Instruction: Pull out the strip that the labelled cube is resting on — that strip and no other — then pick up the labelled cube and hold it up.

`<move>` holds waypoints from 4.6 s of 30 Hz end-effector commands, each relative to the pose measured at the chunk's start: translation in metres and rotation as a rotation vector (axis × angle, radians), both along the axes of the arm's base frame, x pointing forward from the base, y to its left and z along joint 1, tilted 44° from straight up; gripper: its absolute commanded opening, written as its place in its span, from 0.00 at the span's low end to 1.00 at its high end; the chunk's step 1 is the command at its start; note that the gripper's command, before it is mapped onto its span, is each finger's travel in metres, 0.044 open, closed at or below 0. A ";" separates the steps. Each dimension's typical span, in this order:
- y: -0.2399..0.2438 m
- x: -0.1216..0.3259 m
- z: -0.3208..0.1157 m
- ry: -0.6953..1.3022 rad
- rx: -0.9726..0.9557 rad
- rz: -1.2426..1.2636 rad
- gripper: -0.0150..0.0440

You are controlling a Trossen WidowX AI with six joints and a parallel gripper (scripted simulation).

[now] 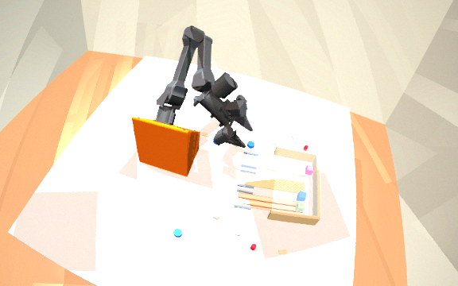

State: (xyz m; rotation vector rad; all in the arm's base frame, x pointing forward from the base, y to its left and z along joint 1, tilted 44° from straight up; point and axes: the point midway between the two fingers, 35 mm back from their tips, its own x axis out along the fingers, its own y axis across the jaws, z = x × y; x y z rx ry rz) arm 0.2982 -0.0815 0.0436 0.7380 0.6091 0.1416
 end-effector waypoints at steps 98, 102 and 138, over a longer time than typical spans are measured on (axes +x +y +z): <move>0.046 0.078 -0.205 0.575 0.017 0.785 0.25; 0.046 0.078 -0.205 0.575 0.017 0.785 0.25; 0.048 0.078 -0.207 0.575 0.017 0.785 0.25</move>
